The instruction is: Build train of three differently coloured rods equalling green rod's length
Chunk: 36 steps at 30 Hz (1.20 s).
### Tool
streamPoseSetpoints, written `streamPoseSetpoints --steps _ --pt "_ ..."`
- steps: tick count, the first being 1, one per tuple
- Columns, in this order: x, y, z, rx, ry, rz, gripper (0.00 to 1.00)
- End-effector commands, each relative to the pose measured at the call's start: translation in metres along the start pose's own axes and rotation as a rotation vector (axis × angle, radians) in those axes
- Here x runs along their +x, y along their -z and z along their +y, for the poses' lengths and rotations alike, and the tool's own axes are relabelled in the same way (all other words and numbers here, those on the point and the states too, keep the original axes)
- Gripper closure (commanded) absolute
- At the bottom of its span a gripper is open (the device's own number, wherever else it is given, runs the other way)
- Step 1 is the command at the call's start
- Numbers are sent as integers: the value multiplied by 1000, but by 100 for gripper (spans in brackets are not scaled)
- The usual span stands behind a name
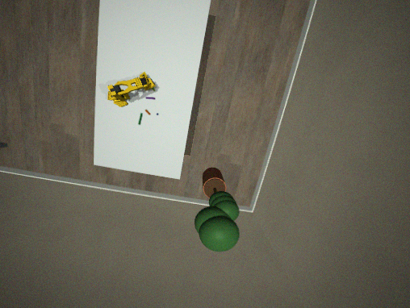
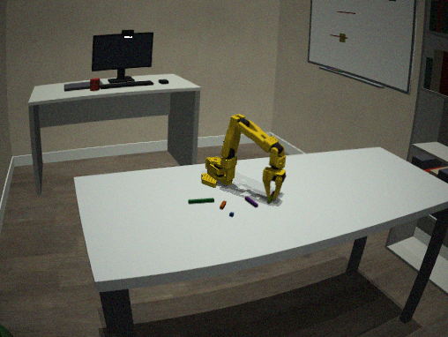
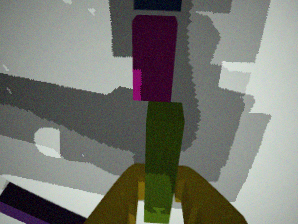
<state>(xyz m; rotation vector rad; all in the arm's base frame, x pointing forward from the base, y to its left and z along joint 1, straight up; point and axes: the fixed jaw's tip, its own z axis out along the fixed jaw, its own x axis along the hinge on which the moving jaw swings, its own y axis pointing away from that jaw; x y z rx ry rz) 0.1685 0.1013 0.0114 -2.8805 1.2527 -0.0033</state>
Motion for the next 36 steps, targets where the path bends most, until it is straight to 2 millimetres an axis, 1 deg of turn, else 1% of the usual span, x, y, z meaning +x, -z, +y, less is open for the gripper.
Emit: streamPoseSetpoints --steps 1,23,36 --pt "4 16 -16 111 -1 21 100" --pt "3 14 -14 105 -1 20 100" --pt "3 14 -14 105 -1 20 94"
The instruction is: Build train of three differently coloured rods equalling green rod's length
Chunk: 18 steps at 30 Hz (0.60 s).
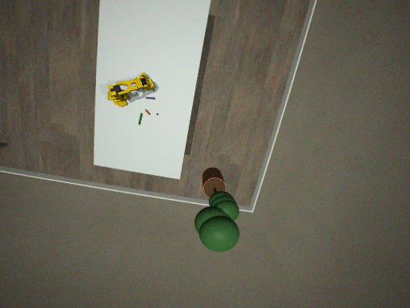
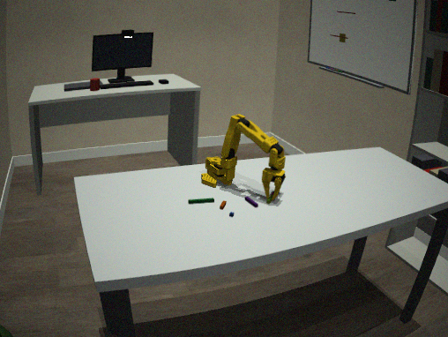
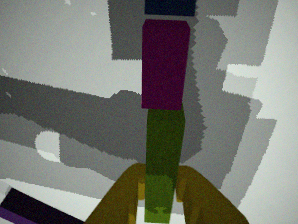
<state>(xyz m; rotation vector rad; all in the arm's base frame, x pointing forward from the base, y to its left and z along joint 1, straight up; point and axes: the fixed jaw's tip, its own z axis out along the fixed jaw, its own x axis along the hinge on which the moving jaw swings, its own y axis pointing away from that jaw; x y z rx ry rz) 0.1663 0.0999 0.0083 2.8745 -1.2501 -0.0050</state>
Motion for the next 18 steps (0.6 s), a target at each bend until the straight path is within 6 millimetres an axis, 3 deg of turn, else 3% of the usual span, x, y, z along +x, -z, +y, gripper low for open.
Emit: streamPoseSetpoints --steps 1,18 --pt "3 17 -16 114 -1 22 94" --pt "3 17 -16 114 -1 22 89"
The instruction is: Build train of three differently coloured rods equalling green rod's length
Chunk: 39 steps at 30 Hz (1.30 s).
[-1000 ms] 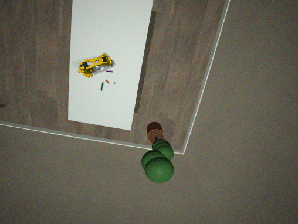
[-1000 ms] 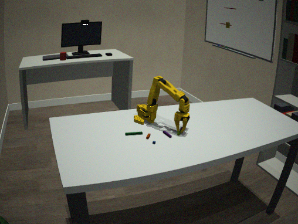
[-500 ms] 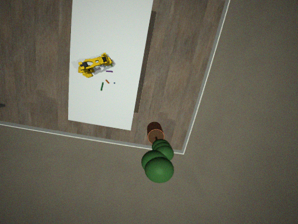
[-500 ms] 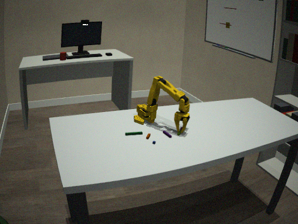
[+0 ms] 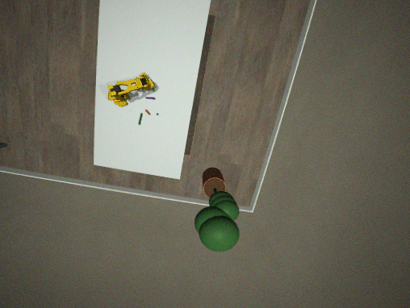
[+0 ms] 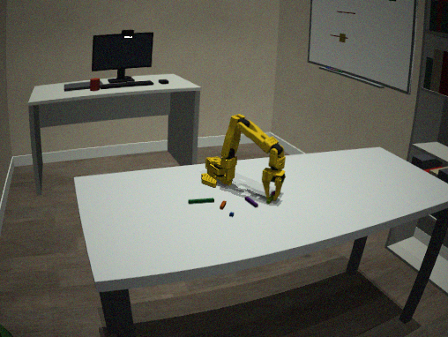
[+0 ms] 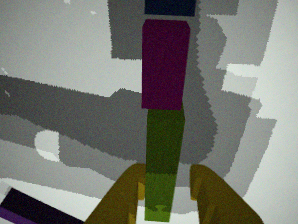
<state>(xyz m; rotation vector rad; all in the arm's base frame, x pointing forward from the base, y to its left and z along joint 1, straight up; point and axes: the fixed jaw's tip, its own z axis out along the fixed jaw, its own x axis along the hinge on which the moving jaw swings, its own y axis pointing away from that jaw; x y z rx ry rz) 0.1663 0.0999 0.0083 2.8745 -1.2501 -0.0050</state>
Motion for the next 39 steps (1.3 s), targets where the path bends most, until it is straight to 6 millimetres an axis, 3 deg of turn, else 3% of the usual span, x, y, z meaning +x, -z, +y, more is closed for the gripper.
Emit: streamPoseSetpoints --steps 1,23,29,39 --pt "3 17 -16 114 -1 22 88" --pt "3 19 -16 114 -1 22 83" --pt "4 25 -16 114 -1 22 83" --pt "3 54 -14 114 -1 22 83"
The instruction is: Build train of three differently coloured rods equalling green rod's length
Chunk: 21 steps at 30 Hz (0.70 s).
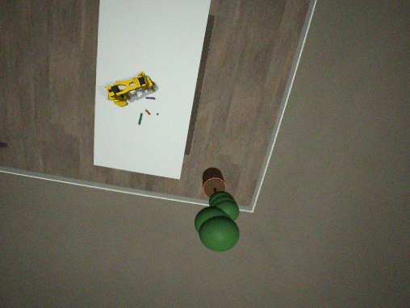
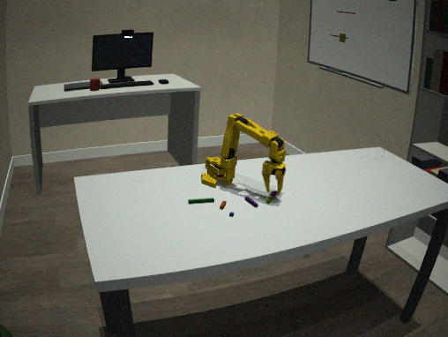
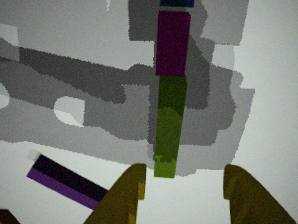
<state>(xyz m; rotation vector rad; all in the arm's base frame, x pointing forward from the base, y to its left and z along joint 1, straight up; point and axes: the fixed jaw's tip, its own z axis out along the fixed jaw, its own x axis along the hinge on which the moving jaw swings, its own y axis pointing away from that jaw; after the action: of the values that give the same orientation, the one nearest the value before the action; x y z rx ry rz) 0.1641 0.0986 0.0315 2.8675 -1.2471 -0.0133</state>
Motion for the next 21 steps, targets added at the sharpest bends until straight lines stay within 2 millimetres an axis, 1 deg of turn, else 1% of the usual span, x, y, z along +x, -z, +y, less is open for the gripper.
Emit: streamPoseSetpoints --steps 1,5,21 --pt "3 34 -16 123 -1 23 83" --pt "3 41 -14 123 -1 23 83" --pt "3 44 -13 123 -1 23 83"
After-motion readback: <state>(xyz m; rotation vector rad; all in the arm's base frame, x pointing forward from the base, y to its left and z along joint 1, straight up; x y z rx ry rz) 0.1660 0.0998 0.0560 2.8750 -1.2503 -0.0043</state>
